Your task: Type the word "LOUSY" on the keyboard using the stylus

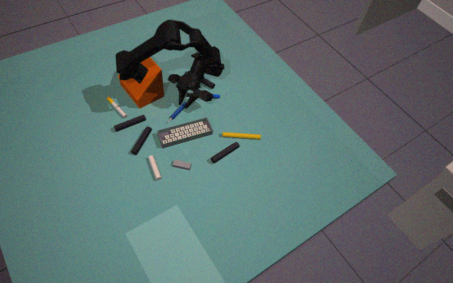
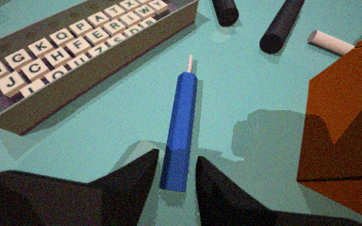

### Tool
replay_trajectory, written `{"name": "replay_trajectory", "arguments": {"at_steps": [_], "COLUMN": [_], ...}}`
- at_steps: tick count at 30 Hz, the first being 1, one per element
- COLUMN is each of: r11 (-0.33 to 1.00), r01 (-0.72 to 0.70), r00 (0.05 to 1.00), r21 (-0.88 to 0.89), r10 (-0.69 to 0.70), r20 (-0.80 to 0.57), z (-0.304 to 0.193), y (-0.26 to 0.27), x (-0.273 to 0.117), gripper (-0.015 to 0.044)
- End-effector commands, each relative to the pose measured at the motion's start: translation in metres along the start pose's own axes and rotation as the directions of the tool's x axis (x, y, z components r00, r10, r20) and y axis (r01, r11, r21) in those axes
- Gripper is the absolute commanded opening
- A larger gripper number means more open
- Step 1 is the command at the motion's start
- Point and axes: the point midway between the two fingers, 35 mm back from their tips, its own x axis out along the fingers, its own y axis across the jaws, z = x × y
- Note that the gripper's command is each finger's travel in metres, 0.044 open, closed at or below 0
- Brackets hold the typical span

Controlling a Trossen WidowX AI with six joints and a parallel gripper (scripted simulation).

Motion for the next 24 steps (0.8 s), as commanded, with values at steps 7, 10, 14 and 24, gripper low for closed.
{"name": "replay_trajectory", "arguments": {"at_steps": [7,10,14,24], "r11": [1.000,1.000,1.000,1.000], "r01": [0.000,0.000,0.000,0.000], "r00": [1.000,1.000,1.000,1.000], "r21": [0.001,0.000,-0.001,-0.002], "r10": [0.000,0.000,0.000,0.000], "r20": [0.000,-0.001,-0.001,-0.001], "z": [0.001,0.006,0.021,0.032], "y": [0.000,0.001,0.001,0.000], "x": [-0.001,-0.008,-0.026,-0.039], "gripper": [0.0000,0.0000,0.0000,0.0000]}}
